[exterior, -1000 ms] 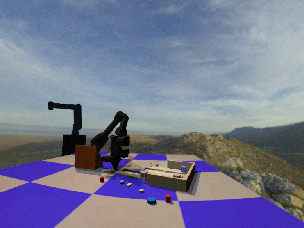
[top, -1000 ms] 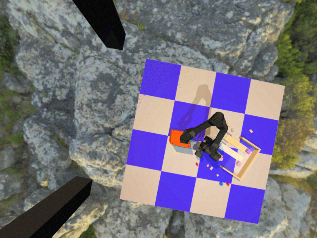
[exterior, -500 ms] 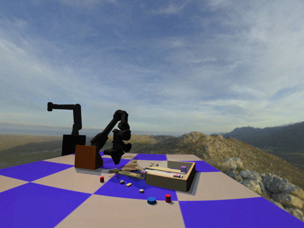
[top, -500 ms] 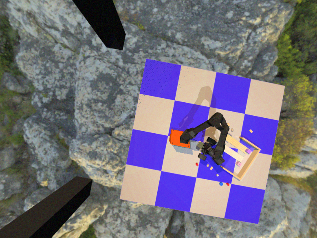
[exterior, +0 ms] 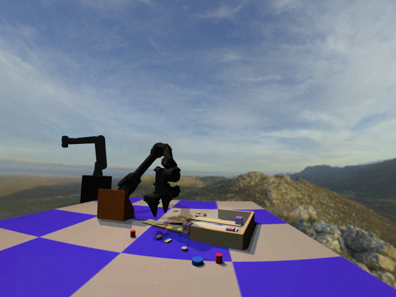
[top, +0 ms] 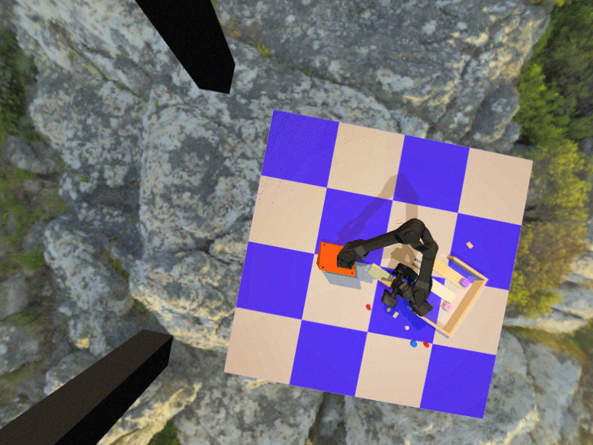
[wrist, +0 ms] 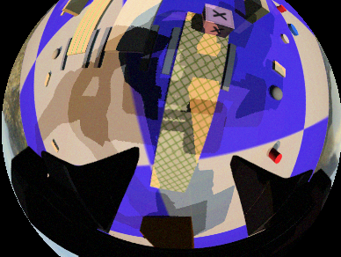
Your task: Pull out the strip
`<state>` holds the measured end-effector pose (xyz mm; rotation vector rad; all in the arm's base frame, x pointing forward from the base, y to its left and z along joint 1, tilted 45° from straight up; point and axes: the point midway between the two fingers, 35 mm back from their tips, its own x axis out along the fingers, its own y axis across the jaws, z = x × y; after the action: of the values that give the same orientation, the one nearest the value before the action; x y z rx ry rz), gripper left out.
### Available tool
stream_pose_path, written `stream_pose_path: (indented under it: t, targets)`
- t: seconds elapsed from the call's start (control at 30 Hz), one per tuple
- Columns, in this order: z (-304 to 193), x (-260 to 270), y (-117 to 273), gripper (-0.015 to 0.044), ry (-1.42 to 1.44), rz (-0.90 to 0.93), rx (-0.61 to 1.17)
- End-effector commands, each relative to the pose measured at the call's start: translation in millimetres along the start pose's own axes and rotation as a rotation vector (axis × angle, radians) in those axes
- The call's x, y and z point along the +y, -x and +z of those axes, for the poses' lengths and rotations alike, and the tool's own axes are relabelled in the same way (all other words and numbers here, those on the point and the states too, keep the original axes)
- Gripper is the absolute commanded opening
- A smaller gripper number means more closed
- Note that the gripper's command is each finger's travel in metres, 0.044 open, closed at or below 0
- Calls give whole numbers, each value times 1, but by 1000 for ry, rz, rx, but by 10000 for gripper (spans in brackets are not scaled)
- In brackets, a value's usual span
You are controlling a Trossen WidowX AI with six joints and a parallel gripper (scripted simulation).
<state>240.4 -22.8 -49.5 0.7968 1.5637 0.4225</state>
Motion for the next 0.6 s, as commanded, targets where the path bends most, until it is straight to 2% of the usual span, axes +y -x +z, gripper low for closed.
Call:
stream_pose_path:
  t: [0.0, 0.57]
  targets:
    - [15, -2, 2, 440, -1, 4, 0]
    - [73, -11, 9, 440, 1, 3, -2]
